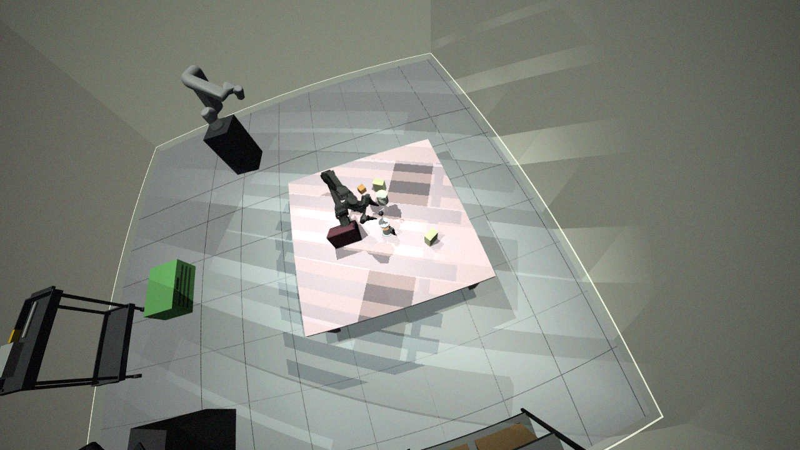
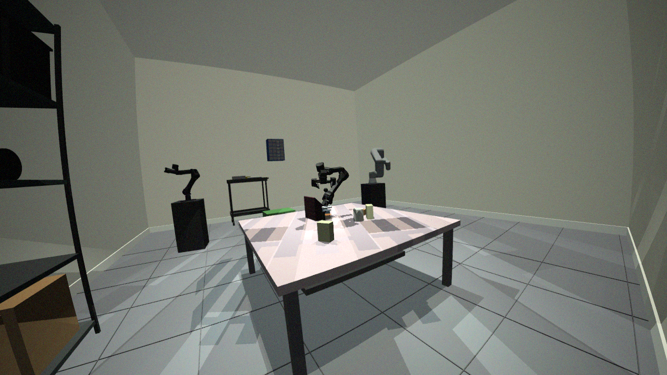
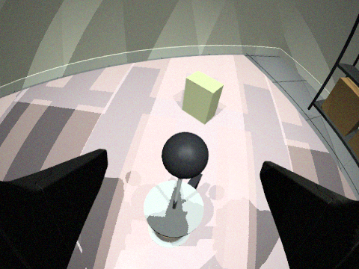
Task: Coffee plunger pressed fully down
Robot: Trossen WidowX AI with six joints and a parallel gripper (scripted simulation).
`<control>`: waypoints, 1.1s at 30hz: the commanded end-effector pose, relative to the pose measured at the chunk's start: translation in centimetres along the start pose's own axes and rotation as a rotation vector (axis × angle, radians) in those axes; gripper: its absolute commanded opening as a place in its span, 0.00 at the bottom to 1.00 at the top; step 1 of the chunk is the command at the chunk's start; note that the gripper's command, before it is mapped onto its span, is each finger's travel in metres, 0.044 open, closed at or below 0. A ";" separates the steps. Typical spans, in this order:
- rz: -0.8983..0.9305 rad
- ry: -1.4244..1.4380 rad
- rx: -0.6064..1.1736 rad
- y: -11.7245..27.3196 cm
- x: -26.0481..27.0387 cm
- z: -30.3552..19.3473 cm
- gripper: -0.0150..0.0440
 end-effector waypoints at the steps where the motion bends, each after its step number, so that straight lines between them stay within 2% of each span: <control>1: -0.003 -0.004 0.001 -0.7 0.0 -0.1 1.00; 14: -0.002 -0.004 -0.002 -2.6 0.1 -0.1 1.00; 26: -0.002 -0.004 -0.002 -2.6 0.1 -0.1 0.47; 33: -0.002 -0.004 -0.002 -2.6 0.1 -0.1 0.47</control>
Point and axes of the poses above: the point midway between the two fingers, 35 mm back from their tips, its own y axis back along the fingers, its own x axis across the jaws, z = x × y, the point moved 9 cm from there along y, back along the fingers, and after that the axes turned 11 degrees about y, right-handed, at the moved point
